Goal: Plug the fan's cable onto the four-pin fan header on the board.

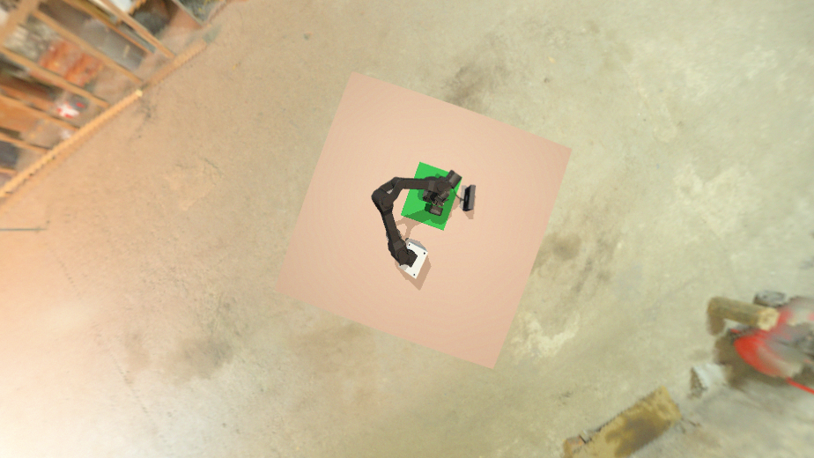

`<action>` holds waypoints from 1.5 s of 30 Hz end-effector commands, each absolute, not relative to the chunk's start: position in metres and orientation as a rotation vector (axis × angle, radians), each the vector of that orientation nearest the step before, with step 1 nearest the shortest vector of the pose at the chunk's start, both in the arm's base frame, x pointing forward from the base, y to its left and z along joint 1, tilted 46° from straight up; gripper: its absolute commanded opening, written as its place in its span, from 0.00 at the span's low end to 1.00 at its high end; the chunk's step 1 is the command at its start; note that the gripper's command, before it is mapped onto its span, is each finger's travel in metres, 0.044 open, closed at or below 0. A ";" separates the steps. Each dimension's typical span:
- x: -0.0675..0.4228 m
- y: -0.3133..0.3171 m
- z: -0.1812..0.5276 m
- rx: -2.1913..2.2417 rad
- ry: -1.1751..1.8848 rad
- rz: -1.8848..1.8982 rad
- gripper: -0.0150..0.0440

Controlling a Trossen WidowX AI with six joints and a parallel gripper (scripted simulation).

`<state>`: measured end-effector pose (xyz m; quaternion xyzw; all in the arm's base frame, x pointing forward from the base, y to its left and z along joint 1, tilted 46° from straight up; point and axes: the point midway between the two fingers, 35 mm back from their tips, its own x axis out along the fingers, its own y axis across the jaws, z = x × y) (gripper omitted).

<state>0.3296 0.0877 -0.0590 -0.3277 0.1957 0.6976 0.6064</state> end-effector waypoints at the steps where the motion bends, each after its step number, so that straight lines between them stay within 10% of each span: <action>1: 0.329 0.092 -0.061 -0.758 0.448 1.623 0.25; 31: 0.329 0.092 -0.061 -0.758 0.448 1.623 0.25; 41: 0.330 0.088 -0.059 -0.758 0.453 1.613 0.69; 45: 0.331 0.079 -0.051 -0.759 0.453 1.615 0.69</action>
